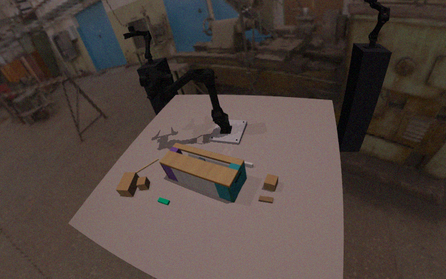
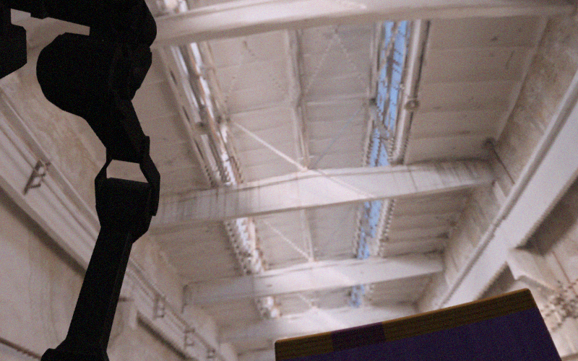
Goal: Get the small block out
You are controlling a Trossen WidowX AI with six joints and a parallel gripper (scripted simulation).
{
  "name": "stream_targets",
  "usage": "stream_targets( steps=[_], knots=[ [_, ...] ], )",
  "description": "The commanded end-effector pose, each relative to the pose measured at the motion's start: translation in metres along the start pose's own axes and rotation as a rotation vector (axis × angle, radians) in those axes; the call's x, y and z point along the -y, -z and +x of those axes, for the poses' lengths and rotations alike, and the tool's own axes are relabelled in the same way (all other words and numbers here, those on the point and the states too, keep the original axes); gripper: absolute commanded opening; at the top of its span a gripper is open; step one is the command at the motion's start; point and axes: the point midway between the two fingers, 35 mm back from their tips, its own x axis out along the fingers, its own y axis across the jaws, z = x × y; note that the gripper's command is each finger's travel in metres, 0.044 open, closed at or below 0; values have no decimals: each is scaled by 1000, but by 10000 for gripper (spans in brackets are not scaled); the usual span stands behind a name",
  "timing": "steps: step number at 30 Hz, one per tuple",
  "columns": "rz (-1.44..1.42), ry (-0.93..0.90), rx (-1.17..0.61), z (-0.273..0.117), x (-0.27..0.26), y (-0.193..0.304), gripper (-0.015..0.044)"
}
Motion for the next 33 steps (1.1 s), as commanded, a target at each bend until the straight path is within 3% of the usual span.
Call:
stream_targets(
  steps=[1, 7, 16, 25, 33],
  knots=[
    [-4, -3, 0, -1, -1, 0, 400],
    [-172, -163, 4, -29, -33, 3, 400],
    [-558, -567, 45, -120, -91, 22, 400],
    [-973, -1068, 166, -252, -104, 52, 400],
    [-1364, -1567, 374, -378, -50, 81, 400]
  ],
)
